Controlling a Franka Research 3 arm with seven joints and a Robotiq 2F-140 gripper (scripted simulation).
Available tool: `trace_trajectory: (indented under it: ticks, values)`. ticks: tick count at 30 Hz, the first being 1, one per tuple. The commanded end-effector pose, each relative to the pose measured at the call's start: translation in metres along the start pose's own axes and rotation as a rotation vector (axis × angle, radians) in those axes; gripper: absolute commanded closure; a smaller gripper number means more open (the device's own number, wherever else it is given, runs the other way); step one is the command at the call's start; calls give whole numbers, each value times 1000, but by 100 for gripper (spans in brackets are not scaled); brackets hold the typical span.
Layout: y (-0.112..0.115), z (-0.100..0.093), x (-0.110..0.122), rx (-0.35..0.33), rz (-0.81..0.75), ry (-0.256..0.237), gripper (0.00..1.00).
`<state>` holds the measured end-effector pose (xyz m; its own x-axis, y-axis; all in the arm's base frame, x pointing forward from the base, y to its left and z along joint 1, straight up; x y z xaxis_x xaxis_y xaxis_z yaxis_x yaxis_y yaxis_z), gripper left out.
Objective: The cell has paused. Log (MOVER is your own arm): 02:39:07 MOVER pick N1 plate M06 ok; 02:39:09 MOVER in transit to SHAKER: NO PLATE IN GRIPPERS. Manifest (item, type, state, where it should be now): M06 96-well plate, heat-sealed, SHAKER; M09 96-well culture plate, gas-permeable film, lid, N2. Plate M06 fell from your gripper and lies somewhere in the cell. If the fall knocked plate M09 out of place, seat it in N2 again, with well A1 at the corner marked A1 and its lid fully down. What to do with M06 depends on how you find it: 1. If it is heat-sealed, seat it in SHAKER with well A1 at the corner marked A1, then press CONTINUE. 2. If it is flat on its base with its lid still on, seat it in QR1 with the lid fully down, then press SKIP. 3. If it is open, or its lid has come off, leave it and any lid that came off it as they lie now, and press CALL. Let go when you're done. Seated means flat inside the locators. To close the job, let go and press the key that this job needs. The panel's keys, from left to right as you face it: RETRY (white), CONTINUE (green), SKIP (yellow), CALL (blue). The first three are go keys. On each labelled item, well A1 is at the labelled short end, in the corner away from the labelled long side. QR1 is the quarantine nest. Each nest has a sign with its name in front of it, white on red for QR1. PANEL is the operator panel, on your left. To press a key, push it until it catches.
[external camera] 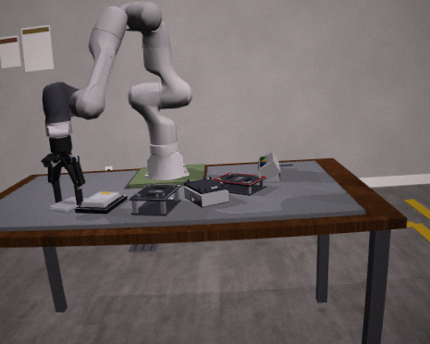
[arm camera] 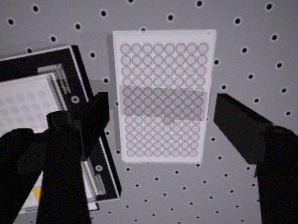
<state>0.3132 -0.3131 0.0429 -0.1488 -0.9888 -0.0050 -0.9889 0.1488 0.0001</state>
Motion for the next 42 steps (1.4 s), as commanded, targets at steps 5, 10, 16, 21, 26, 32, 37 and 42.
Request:
trace_trajectory:
  ticks: [5,10,16,21,26,32,37,42]
  values:
    - [-2,2,2,6,-16,3,30]
    - [-2,4,2,6,-16,3,30]
    - [-2,6,2,6,-16,3,30]
    - [-2,7,2,6,-16,3,30]
    - [-2,7,2,6,-16,3,30]
    - [-2,8,2,6,-16,3,30]
    - [-2,8,2,6,-16,3,30]
    - [-2,8,2,6,-16,3,30]
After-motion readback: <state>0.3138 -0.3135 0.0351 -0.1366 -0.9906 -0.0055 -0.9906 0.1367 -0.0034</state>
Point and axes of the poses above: the point where the finger pads meet when closed, its own z axis out along the fingers, its own x axis across the jaws, y = z × x, the point moved 2 cm from there along -z, back along the fingers, and after that the axes turned 15 degrees about -z, right-handed, at the moved point
